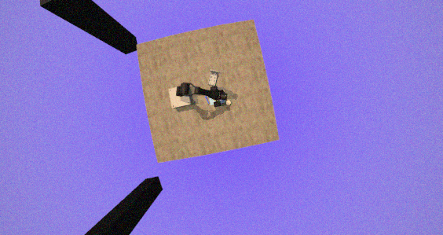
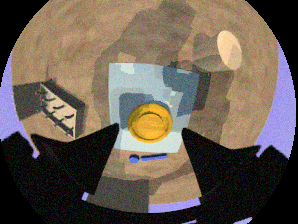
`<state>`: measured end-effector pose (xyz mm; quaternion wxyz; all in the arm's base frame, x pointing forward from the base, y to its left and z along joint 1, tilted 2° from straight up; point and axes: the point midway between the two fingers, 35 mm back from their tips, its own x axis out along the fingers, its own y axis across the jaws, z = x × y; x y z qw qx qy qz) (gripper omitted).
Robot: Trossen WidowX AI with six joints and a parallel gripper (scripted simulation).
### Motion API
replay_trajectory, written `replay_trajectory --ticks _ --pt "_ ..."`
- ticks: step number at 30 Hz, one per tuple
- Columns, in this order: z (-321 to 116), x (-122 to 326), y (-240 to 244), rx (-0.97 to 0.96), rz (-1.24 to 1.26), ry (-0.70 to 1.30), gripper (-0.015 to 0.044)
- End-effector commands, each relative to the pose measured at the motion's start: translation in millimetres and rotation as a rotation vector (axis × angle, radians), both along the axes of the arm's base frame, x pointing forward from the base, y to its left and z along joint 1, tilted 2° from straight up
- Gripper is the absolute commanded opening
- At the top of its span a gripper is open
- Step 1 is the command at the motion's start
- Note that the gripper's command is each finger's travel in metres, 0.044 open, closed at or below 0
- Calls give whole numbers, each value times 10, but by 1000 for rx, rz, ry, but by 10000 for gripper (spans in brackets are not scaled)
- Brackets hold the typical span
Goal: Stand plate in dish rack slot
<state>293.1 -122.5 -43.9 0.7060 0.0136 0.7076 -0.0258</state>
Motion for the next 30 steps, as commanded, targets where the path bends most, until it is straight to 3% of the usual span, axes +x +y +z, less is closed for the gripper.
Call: replay_trajectory --ticks 1,14,16,22,30 --pt "-75 -23 3 0 2 8 400" --pt "-257 -30 8 0 2 8 400" --pt "-257 -30 8 0 2 8 355" --pt "-257 -30 8 0 2 8 355" --pt "-257 -30 8 0 2 8 301"
